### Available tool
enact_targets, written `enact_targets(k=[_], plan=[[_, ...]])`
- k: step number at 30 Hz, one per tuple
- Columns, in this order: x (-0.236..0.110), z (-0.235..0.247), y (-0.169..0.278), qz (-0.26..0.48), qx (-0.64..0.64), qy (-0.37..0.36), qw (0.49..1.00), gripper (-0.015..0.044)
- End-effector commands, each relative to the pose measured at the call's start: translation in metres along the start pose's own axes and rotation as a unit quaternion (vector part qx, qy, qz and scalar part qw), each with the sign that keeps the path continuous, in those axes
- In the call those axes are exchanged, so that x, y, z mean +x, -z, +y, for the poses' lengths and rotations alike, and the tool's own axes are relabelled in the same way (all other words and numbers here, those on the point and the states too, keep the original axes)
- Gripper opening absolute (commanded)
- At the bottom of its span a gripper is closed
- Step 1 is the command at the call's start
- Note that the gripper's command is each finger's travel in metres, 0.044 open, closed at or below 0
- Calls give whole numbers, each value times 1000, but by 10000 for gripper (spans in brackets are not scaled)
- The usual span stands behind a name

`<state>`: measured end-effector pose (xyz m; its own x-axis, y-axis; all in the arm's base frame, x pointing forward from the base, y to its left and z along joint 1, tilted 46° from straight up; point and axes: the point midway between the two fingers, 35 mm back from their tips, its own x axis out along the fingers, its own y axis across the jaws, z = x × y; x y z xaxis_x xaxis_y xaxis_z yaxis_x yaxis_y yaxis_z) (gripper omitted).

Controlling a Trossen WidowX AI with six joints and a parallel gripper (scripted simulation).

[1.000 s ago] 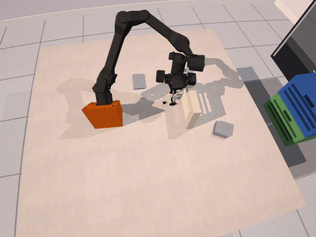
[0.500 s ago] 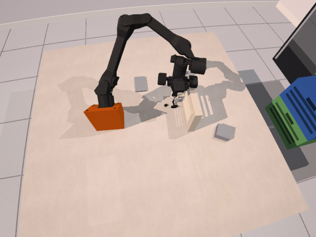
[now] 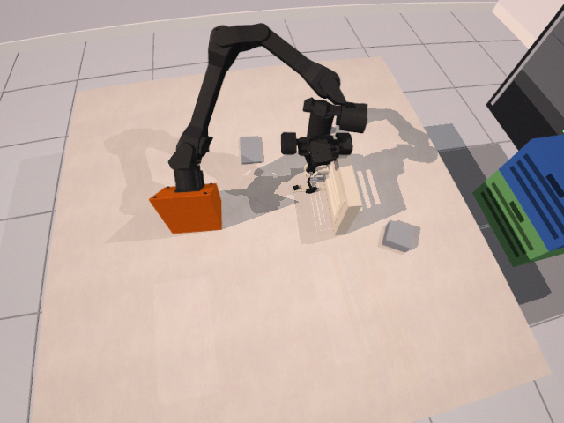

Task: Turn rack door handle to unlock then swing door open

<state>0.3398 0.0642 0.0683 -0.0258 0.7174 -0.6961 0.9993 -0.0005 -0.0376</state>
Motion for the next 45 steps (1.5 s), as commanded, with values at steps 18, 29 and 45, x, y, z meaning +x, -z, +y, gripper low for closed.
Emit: enact_targets(k=[18,29,45], plan=[[-1,-25,-15,-1,-188,1,982,15],[-1,-42,-28,-1,-274,2,962,15],[-1,-66,-55,-2,-384,2,923,15]])
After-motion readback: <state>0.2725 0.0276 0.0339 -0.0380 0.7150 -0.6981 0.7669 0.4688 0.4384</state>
